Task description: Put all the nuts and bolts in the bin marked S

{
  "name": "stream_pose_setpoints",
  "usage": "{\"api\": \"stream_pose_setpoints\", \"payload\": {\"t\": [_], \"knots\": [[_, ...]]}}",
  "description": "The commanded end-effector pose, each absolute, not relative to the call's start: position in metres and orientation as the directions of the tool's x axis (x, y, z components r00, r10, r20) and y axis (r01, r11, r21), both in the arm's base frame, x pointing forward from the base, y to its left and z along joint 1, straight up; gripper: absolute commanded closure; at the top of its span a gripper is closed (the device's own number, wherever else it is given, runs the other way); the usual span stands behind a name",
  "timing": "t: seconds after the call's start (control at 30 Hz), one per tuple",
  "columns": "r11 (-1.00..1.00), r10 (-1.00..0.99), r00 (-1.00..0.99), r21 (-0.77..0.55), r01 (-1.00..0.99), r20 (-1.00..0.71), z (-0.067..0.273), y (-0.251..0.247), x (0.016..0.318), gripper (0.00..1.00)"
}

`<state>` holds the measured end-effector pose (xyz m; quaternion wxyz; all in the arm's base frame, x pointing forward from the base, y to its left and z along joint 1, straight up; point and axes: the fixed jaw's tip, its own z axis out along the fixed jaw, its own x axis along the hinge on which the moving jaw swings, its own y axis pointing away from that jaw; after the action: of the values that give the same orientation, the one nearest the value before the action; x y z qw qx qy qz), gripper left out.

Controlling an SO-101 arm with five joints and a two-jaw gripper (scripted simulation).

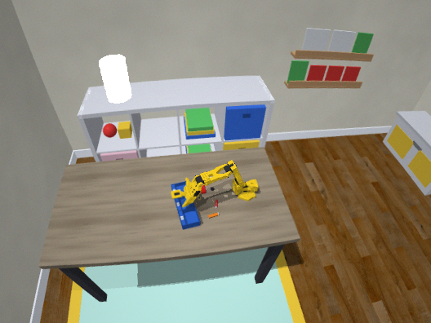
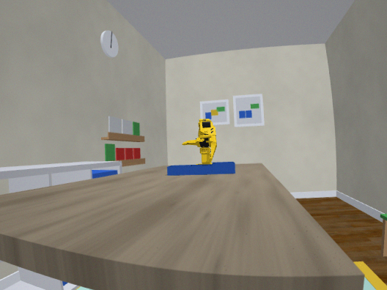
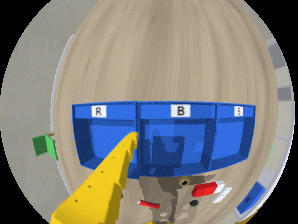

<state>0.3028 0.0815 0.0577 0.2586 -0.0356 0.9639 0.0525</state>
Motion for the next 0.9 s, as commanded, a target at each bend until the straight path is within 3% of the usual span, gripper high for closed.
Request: {"api": "stream_pose_setpoints", "payload": {"t": [0.0, 0.33, 0.87], "knots": [[0.987, -0.012, -0.810, 0.122, -0.103, -0.587, 0.078, 0.093, 0.308, 0.00], [0.968, 0.045, -0.786, 0.220, -0.117, -0.617, 0.081, 0.128, 0.297, 0.00], [0.966, 0.050, -0.784, 0.228, -0.119, -0.619, 0.081, 0.131, 0.296, 0.00]]}}
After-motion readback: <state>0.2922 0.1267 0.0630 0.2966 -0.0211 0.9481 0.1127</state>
